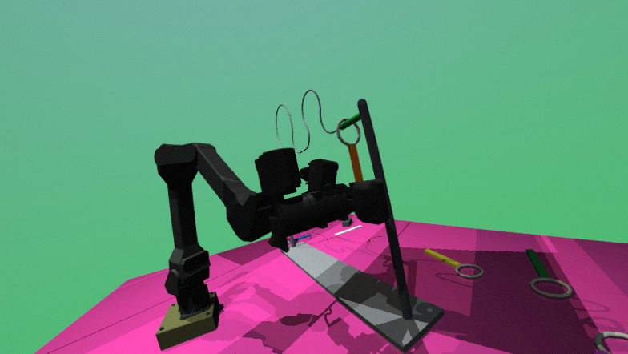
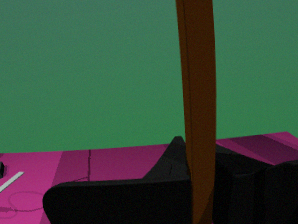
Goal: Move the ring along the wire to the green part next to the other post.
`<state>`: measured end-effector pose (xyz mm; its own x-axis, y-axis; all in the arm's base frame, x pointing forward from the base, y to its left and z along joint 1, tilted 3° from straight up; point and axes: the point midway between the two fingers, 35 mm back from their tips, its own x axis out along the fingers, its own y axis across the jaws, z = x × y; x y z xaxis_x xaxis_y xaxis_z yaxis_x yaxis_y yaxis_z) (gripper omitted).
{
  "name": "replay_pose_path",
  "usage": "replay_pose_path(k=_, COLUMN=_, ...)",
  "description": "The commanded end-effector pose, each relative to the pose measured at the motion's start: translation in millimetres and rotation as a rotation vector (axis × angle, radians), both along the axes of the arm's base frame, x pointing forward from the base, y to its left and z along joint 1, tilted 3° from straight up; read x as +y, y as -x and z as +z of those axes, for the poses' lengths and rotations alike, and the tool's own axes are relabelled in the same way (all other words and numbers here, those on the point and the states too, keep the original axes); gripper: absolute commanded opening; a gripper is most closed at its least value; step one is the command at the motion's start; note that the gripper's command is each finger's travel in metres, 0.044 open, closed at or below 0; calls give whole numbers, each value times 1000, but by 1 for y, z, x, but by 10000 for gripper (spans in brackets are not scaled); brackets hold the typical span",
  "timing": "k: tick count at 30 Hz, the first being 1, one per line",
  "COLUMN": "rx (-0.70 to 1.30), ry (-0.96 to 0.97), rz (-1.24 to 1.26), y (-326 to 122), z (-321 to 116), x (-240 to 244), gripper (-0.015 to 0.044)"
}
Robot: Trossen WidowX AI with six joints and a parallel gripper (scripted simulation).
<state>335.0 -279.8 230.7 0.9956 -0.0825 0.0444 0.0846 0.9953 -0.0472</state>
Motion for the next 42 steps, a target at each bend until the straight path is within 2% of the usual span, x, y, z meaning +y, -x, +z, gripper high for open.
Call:
replay_pose_path(k=1, rx=-9, ry=18, rz=5, y=1, z=13, x=1, gripper=-150)
replay_pose_path(k=42, rx=-8, ry=18, rz=7, y=0, z=15, x=8, gripper=-150)
